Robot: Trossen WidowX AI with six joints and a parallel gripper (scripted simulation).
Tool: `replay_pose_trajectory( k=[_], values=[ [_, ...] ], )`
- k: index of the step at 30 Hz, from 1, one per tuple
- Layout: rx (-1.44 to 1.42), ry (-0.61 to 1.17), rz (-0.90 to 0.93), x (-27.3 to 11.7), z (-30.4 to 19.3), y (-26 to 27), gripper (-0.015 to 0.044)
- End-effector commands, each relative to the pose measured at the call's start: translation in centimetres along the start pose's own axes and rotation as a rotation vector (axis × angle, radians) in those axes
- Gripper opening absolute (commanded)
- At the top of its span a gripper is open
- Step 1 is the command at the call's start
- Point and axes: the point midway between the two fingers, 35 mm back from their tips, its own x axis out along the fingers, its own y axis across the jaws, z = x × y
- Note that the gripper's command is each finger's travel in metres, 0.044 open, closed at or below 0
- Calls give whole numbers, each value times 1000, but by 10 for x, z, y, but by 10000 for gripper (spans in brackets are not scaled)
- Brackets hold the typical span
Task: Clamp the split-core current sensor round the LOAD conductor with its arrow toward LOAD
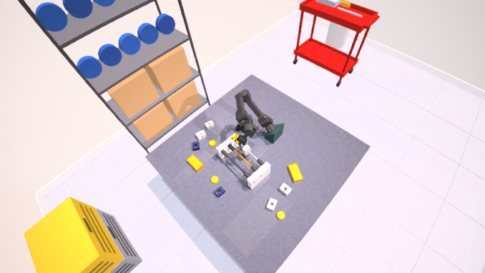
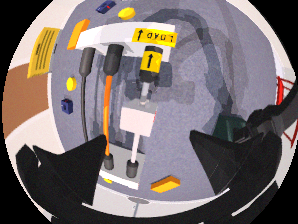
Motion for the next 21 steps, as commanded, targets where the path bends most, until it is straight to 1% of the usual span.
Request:
replay_pose_trajectory(
  k=[1,6,11,15,21],
  values=[
    [-287,128,-15,3,19,-12,440],
    [-618,257,53,4,37,-24,440],
    [-912,340,191,2,54,-37,440],
    [-1040,359,283,0,62,-43,440],
    [-1258,339,419,-4,71,-51,440]
  ],
)
